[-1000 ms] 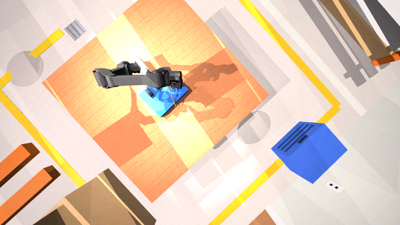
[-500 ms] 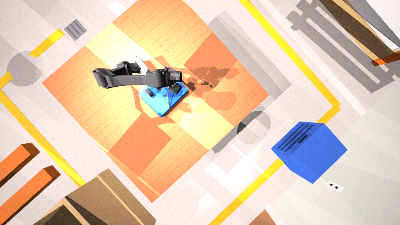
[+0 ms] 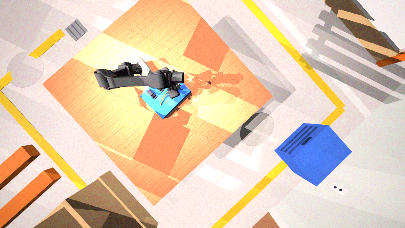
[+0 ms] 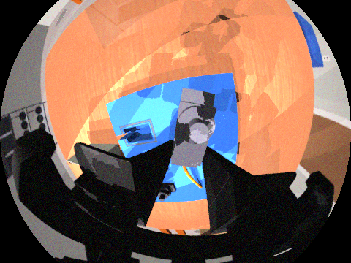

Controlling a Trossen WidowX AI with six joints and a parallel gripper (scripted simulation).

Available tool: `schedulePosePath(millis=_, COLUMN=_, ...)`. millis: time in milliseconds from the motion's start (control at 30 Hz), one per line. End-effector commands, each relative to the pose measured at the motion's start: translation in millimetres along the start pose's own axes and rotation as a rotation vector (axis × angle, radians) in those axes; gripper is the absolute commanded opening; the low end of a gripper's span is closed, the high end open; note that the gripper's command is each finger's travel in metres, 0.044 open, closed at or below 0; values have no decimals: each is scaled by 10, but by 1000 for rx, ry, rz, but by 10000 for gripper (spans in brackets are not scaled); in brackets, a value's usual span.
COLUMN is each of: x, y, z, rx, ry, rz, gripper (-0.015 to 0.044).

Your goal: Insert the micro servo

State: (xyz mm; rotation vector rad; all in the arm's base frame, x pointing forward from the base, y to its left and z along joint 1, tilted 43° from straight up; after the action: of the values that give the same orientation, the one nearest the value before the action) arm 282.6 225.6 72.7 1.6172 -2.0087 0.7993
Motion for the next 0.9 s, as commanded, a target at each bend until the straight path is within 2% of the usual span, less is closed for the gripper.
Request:
schedulePosePath(millis=0, x=-4, y=5, z=-13, rx=-1, ry=-4, rz=120, gripper=0)
schedulePosePath(millis=867, x=-3, y=5, z=-14, rx=-2, ry=-3, rz=1022, gripper=0)
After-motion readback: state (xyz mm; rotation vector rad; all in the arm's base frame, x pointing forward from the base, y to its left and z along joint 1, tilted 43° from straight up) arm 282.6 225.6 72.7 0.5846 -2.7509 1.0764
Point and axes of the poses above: the point midway between the two fingers, 35 mm back from their tips, its own z axis out along the fingers, its own y axis across the jaws, x = y × z, the point moved 10 cm from there along -z, back along the fingers, and after that the axes turned 1 degree about -z, right-handed, at the moved point
